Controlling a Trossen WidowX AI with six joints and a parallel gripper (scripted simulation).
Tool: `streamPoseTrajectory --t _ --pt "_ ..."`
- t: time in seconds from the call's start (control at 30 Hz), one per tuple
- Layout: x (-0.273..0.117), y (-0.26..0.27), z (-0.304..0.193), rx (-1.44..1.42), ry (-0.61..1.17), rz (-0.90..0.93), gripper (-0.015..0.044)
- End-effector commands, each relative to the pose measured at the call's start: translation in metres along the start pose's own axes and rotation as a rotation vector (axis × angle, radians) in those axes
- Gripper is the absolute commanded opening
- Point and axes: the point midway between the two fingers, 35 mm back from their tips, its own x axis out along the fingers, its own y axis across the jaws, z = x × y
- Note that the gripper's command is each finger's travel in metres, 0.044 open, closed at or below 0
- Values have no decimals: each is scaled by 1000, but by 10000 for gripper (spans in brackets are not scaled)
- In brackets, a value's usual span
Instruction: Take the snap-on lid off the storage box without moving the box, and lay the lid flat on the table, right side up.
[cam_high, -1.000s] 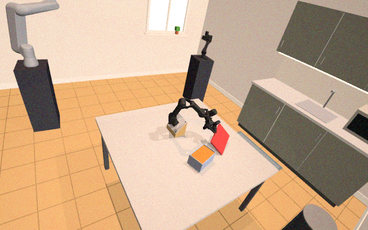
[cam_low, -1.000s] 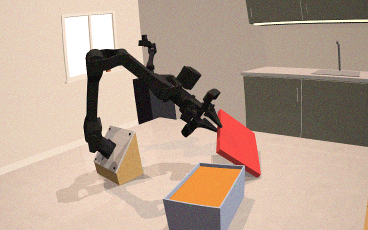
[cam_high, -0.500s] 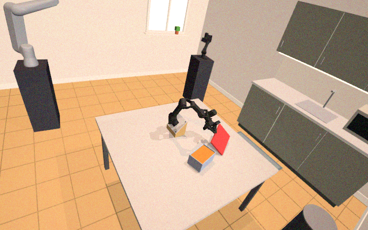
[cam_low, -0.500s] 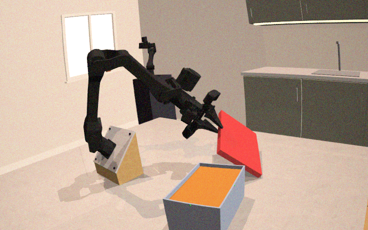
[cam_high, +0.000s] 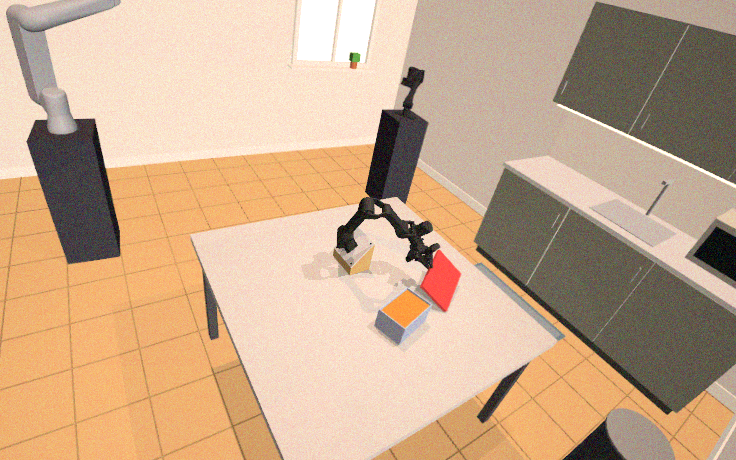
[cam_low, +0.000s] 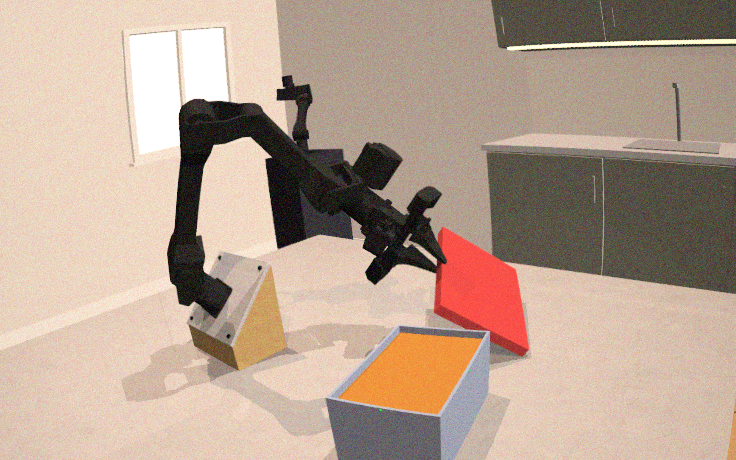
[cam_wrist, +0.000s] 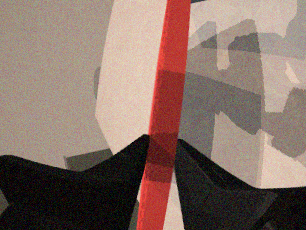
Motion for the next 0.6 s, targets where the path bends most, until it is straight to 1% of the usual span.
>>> streamPoseTrajectory --t 0.0,0.57 --pt "8 -14 2 -11 -2 -29 0" --pt "17 -25 2 -11 -2 -29 0"
